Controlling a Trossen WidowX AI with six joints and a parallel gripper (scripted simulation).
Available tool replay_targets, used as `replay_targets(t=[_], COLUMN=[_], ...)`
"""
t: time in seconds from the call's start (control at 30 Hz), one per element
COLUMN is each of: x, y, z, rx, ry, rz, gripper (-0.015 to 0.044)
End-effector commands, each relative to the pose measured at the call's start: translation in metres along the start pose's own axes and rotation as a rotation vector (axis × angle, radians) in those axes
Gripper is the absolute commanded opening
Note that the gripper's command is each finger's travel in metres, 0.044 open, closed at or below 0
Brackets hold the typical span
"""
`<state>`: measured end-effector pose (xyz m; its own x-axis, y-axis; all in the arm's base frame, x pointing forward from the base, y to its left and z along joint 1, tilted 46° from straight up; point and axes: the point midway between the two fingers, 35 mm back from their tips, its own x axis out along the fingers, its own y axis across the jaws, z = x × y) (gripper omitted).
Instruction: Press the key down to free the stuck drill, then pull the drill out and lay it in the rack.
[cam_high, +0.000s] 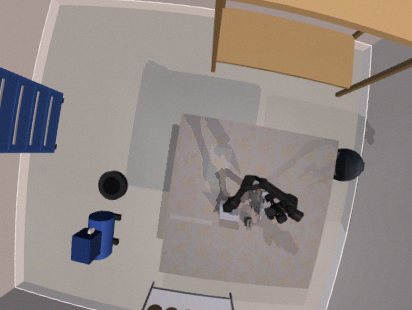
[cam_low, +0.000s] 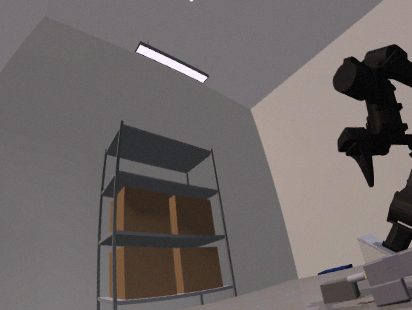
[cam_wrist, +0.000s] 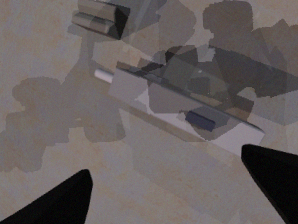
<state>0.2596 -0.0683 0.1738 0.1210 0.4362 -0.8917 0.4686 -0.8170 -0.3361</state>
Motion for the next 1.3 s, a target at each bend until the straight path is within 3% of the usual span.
replay_targets(t=[0.0, 1.27], x=[0.027, 0.088], y=[0.023, 0.076], z=[0.007, 0.038], rx=[-0.742, -2.427], ry=[0.042, 0.217], rz=[-0.053, 0.026], gripper=[0.0440, 0.0440])
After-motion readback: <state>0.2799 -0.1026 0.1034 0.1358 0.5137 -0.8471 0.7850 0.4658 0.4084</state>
